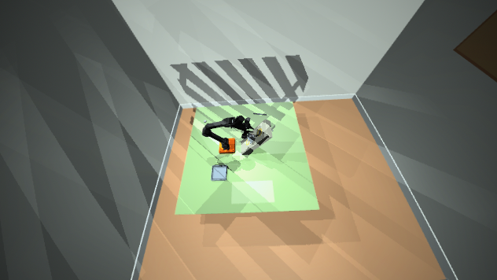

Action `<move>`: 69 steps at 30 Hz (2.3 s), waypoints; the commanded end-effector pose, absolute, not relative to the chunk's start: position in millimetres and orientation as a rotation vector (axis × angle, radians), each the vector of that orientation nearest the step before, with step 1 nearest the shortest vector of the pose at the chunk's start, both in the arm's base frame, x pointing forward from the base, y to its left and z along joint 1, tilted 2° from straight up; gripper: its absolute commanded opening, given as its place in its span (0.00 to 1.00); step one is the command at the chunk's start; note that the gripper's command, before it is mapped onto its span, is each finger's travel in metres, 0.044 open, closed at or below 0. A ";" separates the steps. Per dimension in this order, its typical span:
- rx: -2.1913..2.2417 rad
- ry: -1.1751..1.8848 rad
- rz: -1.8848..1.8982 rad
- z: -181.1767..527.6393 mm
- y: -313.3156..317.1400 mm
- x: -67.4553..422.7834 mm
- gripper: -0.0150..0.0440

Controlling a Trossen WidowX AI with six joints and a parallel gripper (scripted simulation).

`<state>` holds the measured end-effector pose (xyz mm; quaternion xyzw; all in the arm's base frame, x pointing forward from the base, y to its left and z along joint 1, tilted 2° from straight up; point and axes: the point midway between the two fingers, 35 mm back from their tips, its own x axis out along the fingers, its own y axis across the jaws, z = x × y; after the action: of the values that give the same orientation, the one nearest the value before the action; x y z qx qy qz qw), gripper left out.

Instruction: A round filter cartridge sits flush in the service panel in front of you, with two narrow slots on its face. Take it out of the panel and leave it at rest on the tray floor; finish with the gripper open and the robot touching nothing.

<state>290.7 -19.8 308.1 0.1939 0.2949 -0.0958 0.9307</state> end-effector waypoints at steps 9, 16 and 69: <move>0.397 0.597 -0.195 382.5 -19.3 290.8 0.91; 0.187 0.860 -0.147 311.4 -18.5 273.8 0.77; 0.037 1.057 -0.078 221.0 -19.6 274.1 0.58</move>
<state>274.2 -19.3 220.5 0.0179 0.5047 -0.0362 0.8623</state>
